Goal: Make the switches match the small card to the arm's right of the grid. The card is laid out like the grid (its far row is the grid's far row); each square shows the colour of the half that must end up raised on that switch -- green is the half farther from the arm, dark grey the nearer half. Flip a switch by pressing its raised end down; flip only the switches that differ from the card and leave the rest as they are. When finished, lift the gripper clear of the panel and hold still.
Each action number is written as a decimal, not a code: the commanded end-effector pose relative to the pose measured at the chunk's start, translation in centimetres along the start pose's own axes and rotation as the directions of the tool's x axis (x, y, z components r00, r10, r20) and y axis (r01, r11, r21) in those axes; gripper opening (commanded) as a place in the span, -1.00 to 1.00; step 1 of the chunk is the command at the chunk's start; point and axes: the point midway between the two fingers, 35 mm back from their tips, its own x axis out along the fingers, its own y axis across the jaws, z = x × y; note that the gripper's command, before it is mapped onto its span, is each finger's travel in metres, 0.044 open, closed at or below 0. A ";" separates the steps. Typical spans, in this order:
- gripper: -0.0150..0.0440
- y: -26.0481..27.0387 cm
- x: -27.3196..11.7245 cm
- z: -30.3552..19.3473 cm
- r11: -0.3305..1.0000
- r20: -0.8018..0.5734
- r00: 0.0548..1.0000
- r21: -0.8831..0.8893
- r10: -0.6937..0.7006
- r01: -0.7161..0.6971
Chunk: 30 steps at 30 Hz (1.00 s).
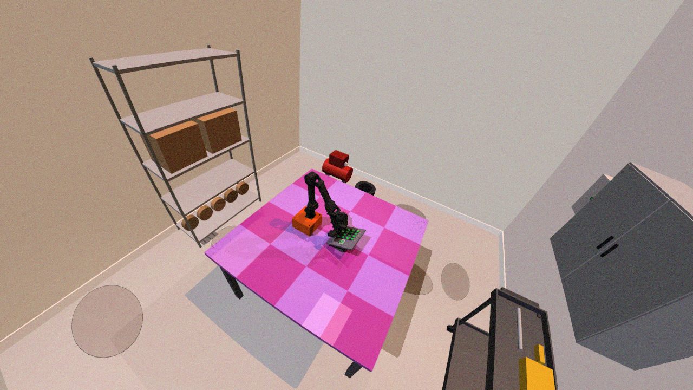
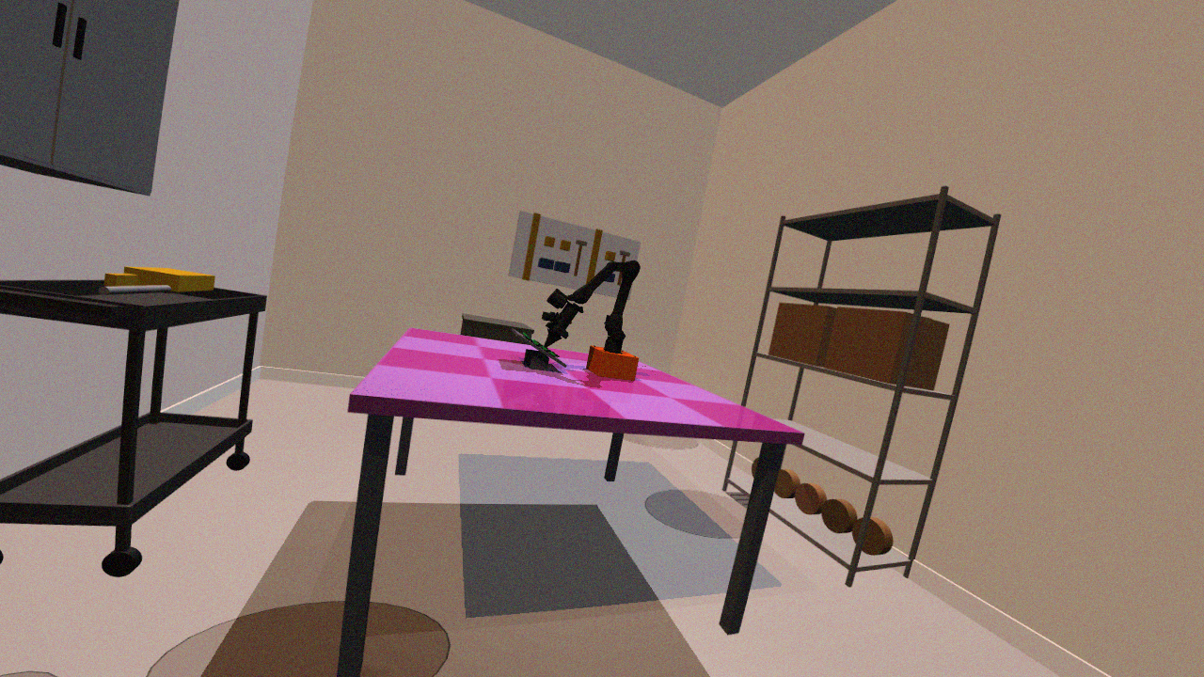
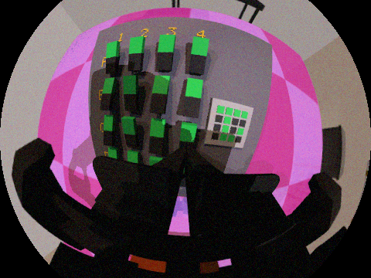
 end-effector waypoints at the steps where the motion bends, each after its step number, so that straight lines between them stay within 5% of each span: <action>1: -0.49 0.0 -1.3 0.3 1.000 -0.004 1.000 -0.001 0.000 0.000; 7: -0.49 0.0 -6.3 0.3 1.000 -0.026 1.000 -0.002 0.002 -0.002; 23: -0.49 6.0 -6.5 -3.8 1.000 -0.030 1.000 0.001 0.008 -0.008; 30: -0.49 6.0 -2.9 -4.0 1.000 -0.003 1.000 0.001 0.008 -0.008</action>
